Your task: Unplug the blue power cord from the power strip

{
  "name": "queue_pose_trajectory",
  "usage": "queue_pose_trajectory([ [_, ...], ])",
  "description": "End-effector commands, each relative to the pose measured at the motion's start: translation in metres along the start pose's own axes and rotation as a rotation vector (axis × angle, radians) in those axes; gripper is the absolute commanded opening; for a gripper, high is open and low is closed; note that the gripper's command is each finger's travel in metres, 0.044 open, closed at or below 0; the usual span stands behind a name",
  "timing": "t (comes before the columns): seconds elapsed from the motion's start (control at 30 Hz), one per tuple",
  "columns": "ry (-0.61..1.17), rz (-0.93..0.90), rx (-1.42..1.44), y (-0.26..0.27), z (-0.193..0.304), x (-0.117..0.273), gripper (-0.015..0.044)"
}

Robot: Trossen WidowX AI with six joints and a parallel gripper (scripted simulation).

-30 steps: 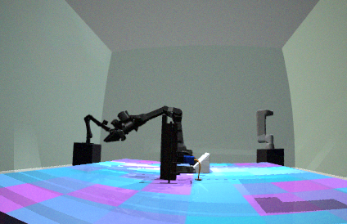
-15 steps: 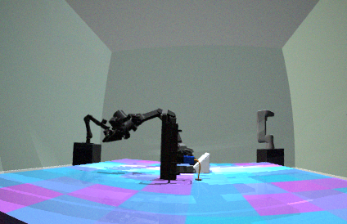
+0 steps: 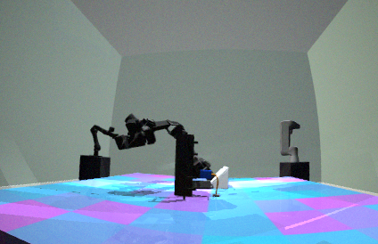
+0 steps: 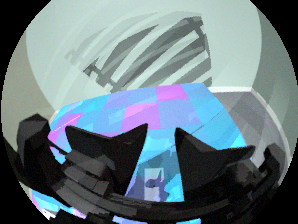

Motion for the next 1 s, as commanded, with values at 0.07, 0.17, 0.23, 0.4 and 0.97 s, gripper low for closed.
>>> queue_pose_trajectory([
  [0.07,0.004,-0.122,0.05,0.05,-0.012,-0.013,0.016],
  [0.17,0.006,-0.185,0.076,0.077,-0.016,-0.017,0.016],
  [0.23,0.007,-0.226,0.095,0.096,-0.019,-0.018,0.016],
  [0.4,0.009,-0.328,0.147,0.144,-0.025,-0.016,0.016],
  [0.97,0.11,-0.617,0.501,0.284,0.005,0.013,0.016],
])
Point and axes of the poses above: the point midway between the two fingers, 35 mm back from their tips, its own x axis back along the fingers, its own y axis across the jaws, z = x × y, the point moved 2 cm from there along x, back along the fingers, and after that the axes turned 6 degrees about -x, right-handed, at the moved point
